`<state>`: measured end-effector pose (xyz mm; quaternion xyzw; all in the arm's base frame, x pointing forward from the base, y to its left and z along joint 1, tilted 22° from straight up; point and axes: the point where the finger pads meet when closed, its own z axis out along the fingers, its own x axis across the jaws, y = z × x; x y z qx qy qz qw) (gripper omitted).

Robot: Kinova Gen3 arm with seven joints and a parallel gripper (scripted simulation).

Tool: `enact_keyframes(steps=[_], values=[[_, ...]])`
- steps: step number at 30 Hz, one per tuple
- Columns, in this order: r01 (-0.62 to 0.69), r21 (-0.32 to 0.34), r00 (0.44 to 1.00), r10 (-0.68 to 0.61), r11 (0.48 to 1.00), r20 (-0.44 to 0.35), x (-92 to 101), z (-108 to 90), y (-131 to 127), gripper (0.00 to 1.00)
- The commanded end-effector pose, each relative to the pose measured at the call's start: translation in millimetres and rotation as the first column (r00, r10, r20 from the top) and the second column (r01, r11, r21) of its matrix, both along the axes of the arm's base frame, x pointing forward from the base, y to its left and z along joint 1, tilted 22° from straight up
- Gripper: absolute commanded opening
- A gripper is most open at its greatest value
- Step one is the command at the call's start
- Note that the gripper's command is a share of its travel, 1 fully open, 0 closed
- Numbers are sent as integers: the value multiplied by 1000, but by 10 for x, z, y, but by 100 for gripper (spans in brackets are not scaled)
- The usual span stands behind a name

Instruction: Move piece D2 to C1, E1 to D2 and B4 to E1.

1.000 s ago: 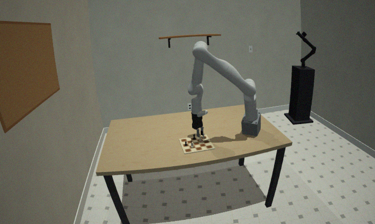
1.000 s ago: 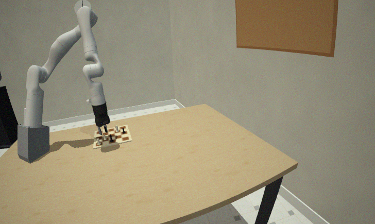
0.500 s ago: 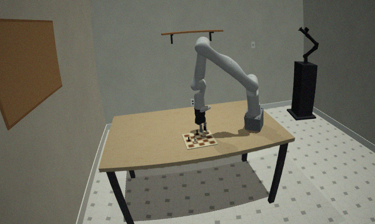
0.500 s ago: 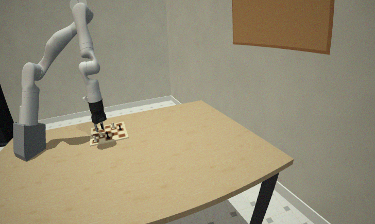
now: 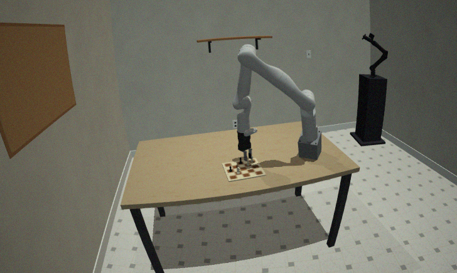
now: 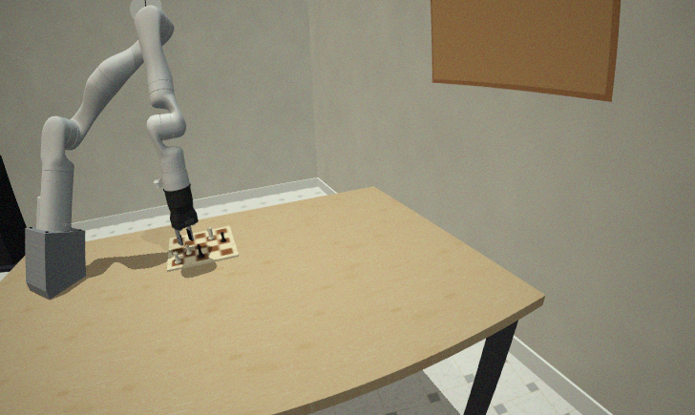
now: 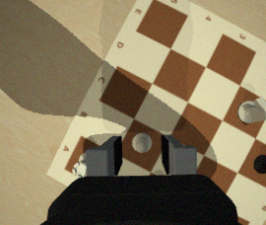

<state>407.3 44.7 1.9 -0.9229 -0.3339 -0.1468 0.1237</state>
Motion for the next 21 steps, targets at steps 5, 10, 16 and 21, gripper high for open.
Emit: enact_keyframes(steps=[5, 10, 16, 21], values=[[1, 0, 1000, -1, 1000, 1, 8, -13, 2, 68], [1, 0, 1000, -1, 1000, 1, 15, -45, 13, 68], [1, 0, 1000, -1, 1000, 1, 36, -148, 50, 68], [1, 0, 1000, -1, 1000, 1, 54, -238, 81, 68]])
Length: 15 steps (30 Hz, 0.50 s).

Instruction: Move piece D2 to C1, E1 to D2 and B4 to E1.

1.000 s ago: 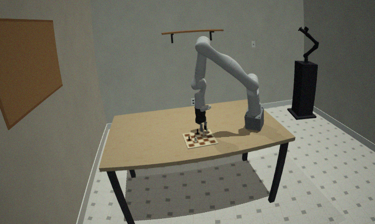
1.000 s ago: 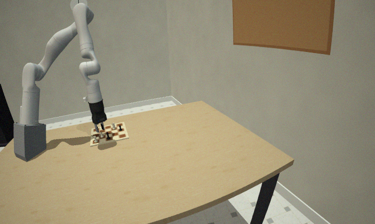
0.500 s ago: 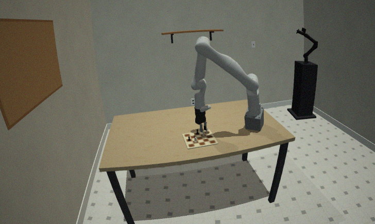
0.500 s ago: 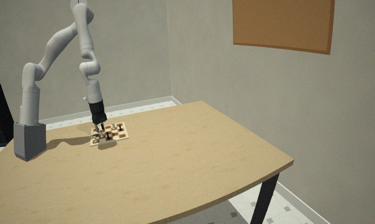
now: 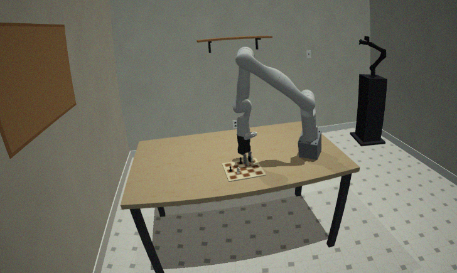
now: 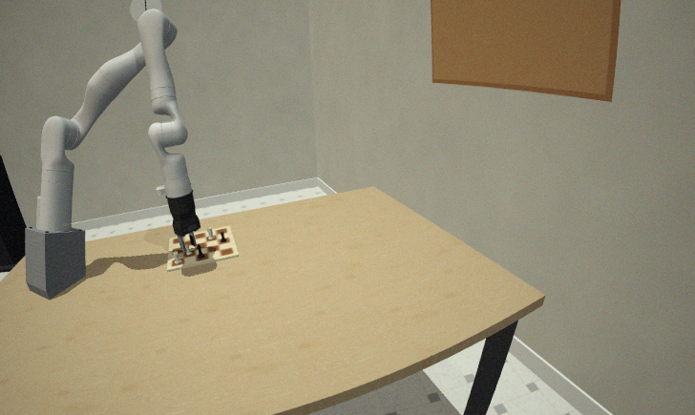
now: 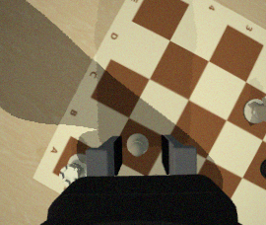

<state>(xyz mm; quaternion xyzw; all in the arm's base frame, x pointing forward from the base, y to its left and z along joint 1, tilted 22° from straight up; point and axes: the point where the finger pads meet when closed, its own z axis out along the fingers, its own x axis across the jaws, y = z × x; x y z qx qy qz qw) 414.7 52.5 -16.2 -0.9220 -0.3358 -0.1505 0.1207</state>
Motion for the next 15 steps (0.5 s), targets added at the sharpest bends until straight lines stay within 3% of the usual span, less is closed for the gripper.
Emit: enact_keyframes(steps=[1, 15], values=[[3, 3, 1000, -3, 1000, -8, -16, -71, 8, 68], [3, 3, 1000, -3, 1000, -8, -6, -122, 26, 68]])
